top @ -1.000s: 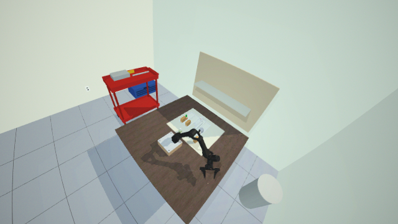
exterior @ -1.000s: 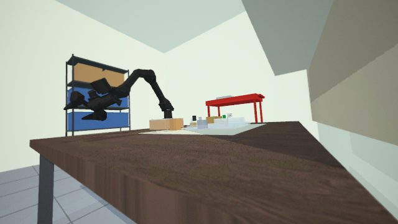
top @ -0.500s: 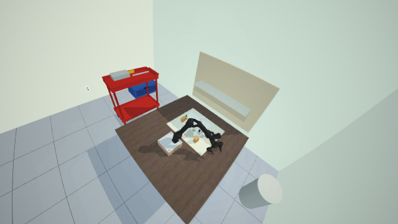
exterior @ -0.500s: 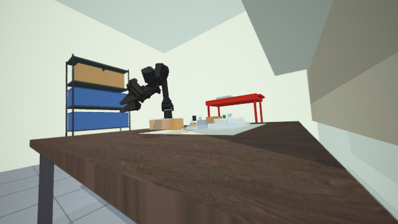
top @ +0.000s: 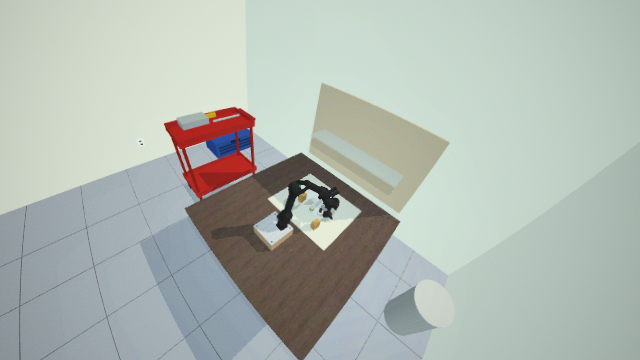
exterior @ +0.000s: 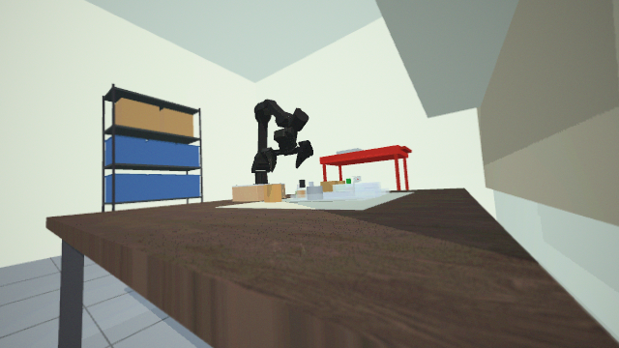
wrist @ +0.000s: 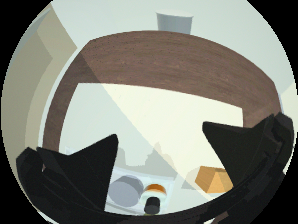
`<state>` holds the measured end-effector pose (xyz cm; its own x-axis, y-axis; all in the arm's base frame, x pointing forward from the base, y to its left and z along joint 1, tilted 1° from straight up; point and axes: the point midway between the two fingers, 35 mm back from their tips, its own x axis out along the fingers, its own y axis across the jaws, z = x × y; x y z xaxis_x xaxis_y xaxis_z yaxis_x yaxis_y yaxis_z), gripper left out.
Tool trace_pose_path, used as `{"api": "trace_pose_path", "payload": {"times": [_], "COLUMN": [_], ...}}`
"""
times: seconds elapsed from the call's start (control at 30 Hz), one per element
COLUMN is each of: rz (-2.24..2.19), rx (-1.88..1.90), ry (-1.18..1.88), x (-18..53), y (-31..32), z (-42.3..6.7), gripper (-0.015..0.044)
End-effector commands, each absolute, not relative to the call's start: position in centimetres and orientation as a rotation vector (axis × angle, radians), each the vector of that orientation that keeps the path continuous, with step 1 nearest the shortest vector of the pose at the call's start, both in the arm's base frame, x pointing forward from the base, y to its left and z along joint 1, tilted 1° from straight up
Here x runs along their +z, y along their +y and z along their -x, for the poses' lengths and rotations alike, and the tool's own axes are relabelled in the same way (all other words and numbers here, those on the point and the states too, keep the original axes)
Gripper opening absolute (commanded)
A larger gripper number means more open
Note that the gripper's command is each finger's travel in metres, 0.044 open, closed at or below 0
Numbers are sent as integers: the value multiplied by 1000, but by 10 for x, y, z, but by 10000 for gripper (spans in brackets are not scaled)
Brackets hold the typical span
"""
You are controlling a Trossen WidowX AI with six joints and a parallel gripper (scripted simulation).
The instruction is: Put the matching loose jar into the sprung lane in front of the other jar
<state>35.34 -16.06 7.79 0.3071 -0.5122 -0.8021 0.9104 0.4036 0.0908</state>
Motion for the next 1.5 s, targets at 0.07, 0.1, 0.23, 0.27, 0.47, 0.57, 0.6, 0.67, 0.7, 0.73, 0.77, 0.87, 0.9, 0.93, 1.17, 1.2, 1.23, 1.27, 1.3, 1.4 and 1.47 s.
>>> {"api": "trace_pose_path", "payload": {"times": [0.07, 0.1, 0.23, 0.27, 0.47, 0.57, 0.6, 0.67, 0.7, 0.73, 0.77, 0.87, 0.9, 0.93, 1.17, 1.2, 1.23, 1.27, 1.3, 1.4, 1.47], "rz": [-465, -434, -303, -268, -42, 51, 57, 57, 57, 57, 57, 57, 57, 57, 57, 57, 57, 57, 57, 57, 57], "rx": [-721, -665, -442, -387, -63, 55, 63, 63, 63, 63, 63, 63, 63, 63, 62, 62, 62, 62, 62, 62, 62], "ry": [1014, 1057, 1218, 1256, 1465, 1537, 1541, 1541, 1541, 1542, 1542, 1542, 1542, 1542, 1542, 1542, 1542, 1542, 1542, 1542, 1542], "x": [73, 72, 70, 70, 70, 71, 71, 71, 71, 71, 71, 71, 69, 62, 31, 31, 31, 31, 30, 17, 16], "y": [-58, -41, 21, 35, 98, 112, 112, 112, 112, 112, 112, 112, 112, 112, 112, 112, 112, 111, 111, 111, 111], "z": [-335, -329, -295, -285, -207, -172, -170, -170, -170, -167, -165, -165, -166, -166, -166, -166, -166, -165, -165, -165, -165], "gripper": [440, 440, 440, 440, 440, 440, 440, 440, 440, 440, 440, 440, 440, 440, 440, 440, 440, 440, 440, 440, 440]}}
